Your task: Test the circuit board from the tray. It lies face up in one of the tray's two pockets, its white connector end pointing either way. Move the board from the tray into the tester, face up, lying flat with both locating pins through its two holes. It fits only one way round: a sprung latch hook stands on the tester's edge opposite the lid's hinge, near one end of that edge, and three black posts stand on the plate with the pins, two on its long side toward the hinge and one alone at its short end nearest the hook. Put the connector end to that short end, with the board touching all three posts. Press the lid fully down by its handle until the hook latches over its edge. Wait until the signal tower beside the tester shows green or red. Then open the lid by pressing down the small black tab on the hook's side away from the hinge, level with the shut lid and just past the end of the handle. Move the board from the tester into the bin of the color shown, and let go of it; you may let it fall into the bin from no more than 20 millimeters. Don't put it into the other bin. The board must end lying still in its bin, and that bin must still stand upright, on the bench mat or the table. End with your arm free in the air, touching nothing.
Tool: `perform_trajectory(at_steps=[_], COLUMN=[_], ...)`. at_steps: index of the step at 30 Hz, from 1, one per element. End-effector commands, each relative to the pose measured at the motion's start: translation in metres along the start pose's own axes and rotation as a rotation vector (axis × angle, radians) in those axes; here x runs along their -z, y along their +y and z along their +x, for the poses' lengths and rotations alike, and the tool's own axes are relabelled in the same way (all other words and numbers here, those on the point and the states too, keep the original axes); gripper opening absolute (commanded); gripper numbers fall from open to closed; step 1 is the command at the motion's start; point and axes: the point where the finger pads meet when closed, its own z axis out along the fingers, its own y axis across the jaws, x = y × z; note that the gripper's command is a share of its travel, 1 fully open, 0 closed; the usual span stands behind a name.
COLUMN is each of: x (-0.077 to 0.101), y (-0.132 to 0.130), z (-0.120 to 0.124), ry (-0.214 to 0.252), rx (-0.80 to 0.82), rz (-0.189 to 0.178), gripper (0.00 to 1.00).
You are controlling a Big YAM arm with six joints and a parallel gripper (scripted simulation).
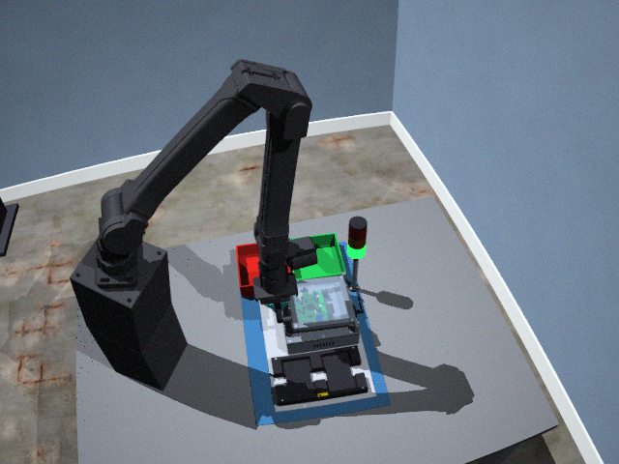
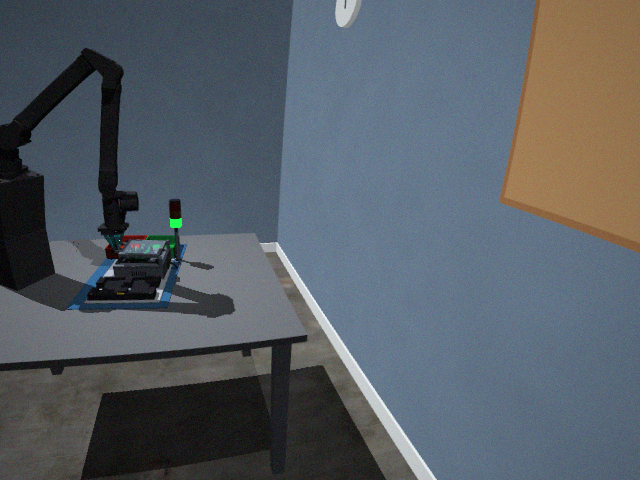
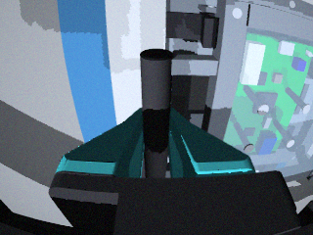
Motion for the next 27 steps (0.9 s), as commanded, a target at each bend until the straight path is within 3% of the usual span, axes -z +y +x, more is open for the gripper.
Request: perform_trajectory(at_steps=[1,9,27], x=[-0.004,0.010,0.024], y=[0.011,0.000,-0.002], z=[0.002,0.001,-0.004], ry=[0.003,-0.001,-0.003], rx=[-0.001,-0.004,0.002], rz=[-0.026,-0.001,0.002], gripper=[0.00,0.00,0.00])
